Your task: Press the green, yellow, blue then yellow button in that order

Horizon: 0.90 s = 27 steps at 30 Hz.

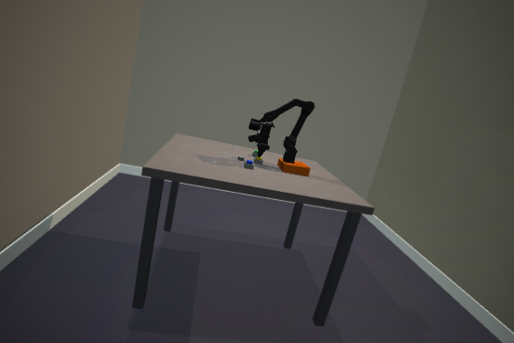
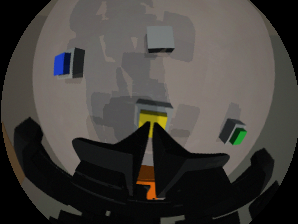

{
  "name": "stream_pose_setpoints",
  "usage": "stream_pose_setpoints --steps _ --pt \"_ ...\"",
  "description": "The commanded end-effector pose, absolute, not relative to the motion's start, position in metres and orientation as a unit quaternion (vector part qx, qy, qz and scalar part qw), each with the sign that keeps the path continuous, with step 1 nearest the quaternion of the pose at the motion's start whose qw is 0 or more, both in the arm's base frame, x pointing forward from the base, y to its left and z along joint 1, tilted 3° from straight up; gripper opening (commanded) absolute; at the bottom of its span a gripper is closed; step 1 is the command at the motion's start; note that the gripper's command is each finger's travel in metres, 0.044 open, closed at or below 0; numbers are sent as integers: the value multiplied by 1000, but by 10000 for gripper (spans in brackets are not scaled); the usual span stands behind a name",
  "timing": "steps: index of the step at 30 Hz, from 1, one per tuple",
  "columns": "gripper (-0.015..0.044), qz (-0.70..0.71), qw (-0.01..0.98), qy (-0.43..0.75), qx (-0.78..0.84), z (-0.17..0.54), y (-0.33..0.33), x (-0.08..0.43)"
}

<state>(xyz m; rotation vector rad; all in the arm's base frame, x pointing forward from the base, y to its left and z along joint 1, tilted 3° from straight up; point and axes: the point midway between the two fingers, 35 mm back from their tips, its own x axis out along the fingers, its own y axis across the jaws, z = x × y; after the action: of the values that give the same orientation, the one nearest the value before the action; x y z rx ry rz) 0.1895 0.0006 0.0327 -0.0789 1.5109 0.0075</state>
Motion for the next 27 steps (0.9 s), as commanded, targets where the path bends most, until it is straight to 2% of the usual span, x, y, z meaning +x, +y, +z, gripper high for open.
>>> stream_pose_setpoints --steps 1,24,27 --pt "20 3 723 690 -39 27 0 187" --pt "20 3 723 690 -39 27 0 187" --pt "20 3 724 689 -38 50 1 187"
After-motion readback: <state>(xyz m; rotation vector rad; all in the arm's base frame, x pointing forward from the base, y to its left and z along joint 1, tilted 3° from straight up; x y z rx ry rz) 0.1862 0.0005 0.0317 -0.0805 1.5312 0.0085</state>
